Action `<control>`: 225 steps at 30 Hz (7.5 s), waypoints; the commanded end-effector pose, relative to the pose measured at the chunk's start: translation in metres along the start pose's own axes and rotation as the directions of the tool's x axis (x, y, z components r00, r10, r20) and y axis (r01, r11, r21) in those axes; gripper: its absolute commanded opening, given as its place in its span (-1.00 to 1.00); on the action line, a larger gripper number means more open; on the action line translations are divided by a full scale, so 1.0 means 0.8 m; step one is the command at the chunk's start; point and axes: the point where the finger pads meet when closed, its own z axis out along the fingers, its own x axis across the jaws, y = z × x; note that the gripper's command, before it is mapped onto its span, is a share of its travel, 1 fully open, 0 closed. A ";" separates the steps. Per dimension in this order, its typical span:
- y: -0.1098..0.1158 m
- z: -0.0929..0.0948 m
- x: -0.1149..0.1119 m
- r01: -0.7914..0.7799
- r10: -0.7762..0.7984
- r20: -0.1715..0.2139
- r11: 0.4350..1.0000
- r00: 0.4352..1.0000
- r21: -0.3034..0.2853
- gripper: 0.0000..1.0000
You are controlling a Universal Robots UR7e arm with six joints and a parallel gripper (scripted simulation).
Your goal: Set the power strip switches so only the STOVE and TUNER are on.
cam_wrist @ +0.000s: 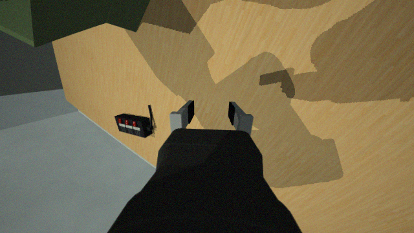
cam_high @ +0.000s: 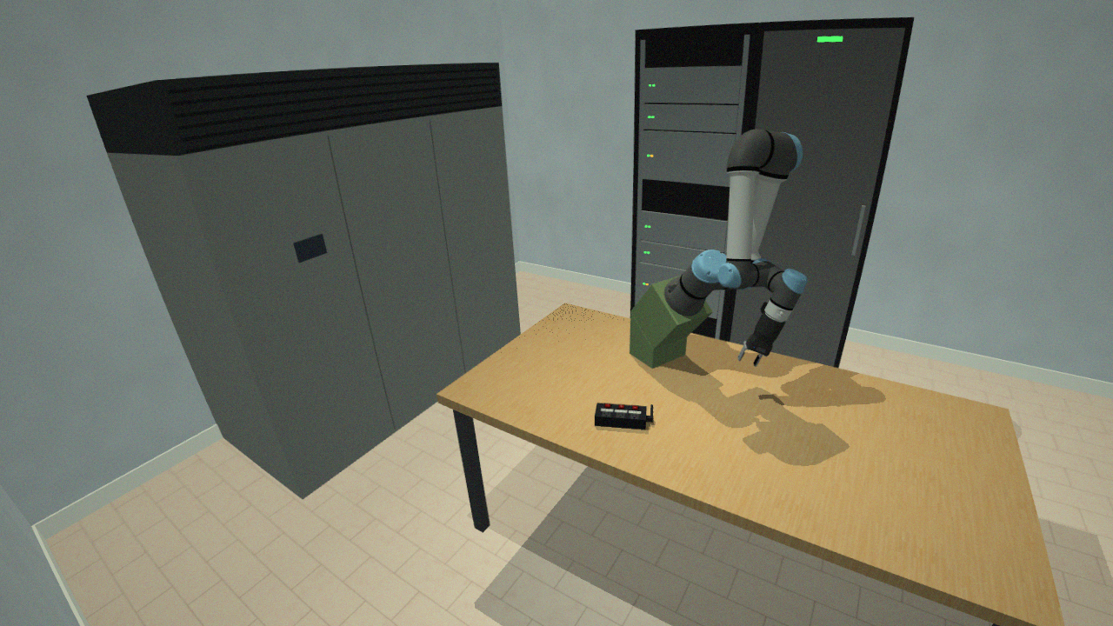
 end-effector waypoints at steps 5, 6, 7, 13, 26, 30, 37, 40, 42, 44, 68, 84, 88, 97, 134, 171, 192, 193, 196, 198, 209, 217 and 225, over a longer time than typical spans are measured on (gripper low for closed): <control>0.000 0.000 0.000 0.000 0.000 -0.001 1.000 1.000 -0.001 1.00; 0.000 0.000 0.000 0.000 0.000 -0.001 1.000 1.000 -0.001 1.00; 0.000 0.000 0.000 0.000 0.000 -0.001 1.000 1.000 -0.001 1.00; 0.000 0.000 0.000 0.000 0.000 -0.001 1.000 1.000 -0.001 1.00; 0.000 0.000 0.000 0.000 0.000 -0.001 1.000 1.000 -0.001 -1.00; 0.000 0.000 0.000 0.000 0.000 -0.001 1.000 1.000 -0.001 -1.00; 0.000 0.000 0.000 0.000 0.000 -0.001 1.000 1.000 -0.001 -1.00; 0.000 0.000 0.000 0.000 0.000 -0.001 1.000 1.000 -0.001 -1.00; 0.000 0.000 0.000 0.000 0.000 -0.001 1.000 1.000 -0.001 -1.00; 0.000 0.000 0.000 0.000 0.000 -0.001 1.000 1.000 -0.001 -1.00; 0.020 0.024 -0.016 -0.177 0.175 0.054 0.984 0.983 0.036 -1.00; 0.069 0.088 -0.079 -0.645 0.620 0.216 0.762 0.754 0.065 -1.00; 0.081 0.103 -0.099 -0.748 0.714 0.256 0.662 0.651 0.054 -1.00; 0.112 0.150 -0.176 -0.969 0.908 0.355 0.247 0.223 -0.023 -1.00; 0.106 0.231 -0.460 -0.322 0.232 0.294 -0.894 -0.927 -0.311 -1.00; 0.096 0.234 -0.487 -0.188 0.100 0.271 -0.928 -0.957 -0.321 -1.00; 0.096 0.234 -0.487 -0.188 0.100 0.271 -0.928 -0.957 -0.321 -1.00; 0.096 0.234 -0.487 -0.188 0.100 0.271 -0.928 -0.957 -0.321 -1.00; 0.096 0.234 -0.487 -0.188 0.100 0.271 -0.928 -0.957 -0.321 -1.00; 0.096 0.234 -0.487 -0.188 0.100 0.271 -0.928 -0.957 -0.321 -1.00; 0.096 0.234 -0.487 -0.188 0.100 0.271 -0.928 -0.957 -0.321 -1.00; 0.096 0.234 -0.487 -0.188 0.100 0.271 -0.928 -0.957 -0.321 -1.00; 0.097 0.266 -0.479 -0.188 0.100 0.270 -0.928 -0.957 -0.321 -1.00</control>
